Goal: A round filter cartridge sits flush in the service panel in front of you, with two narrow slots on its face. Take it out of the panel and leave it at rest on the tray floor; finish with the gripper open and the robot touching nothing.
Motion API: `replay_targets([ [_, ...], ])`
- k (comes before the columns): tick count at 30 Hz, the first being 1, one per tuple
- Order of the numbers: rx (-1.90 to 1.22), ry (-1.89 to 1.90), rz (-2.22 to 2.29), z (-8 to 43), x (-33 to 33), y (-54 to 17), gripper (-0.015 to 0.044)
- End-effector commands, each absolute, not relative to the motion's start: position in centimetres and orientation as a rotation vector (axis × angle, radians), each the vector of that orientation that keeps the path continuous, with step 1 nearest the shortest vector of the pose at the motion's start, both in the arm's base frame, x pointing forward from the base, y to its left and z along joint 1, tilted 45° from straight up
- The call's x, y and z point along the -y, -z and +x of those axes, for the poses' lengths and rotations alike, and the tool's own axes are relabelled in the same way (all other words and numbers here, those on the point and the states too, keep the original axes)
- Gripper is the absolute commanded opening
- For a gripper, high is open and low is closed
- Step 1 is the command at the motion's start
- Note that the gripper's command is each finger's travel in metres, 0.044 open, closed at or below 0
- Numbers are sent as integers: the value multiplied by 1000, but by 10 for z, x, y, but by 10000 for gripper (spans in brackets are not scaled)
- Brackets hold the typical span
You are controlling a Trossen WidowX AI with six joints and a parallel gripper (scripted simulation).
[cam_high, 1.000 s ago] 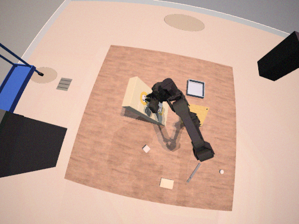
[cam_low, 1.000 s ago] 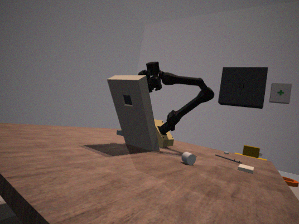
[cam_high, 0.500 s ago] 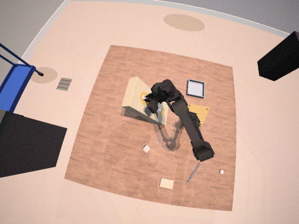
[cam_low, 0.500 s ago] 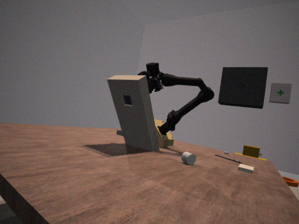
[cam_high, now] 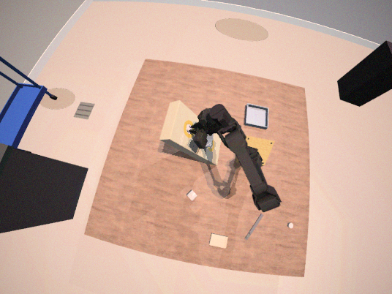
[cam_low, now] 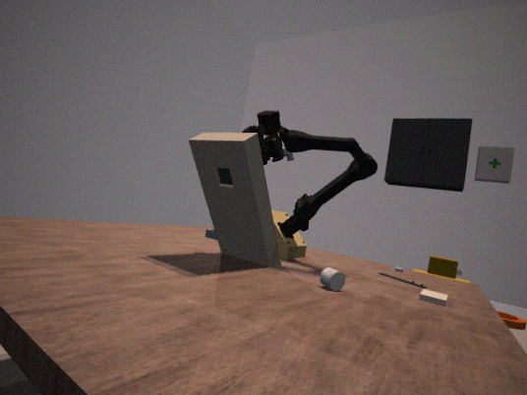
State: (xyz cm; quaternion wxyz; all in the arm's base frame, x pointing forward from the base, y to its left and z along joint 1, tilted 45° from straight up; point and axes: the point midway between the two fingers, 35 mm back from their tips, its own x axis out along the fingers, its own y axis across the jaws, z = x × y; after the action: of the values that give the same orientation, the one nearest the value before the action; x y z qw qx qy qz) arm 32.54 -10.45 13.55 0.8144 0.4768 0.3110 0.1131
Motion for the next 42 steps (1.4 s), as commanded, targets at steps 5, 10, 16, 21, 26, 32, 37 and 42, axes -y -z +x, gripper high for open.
replay_targets([
  [5,-666,-237,1020,326,105,-136,104],
  [10,-666,-237,1020,328,104,-135,104],
  [16,-666,-237,1020,328,103,-135,104],
  [21,-666,-237,1020,328,103,-134,104],
  [26,-666,-237,1020,328,103,-134,104],
  [32,-665,-238,1020,330,102,-133,104],
  [37,-665,-238,1020,331,101,-133,104],
  [42,-665,-238,1020,333,100,-132,104],
])
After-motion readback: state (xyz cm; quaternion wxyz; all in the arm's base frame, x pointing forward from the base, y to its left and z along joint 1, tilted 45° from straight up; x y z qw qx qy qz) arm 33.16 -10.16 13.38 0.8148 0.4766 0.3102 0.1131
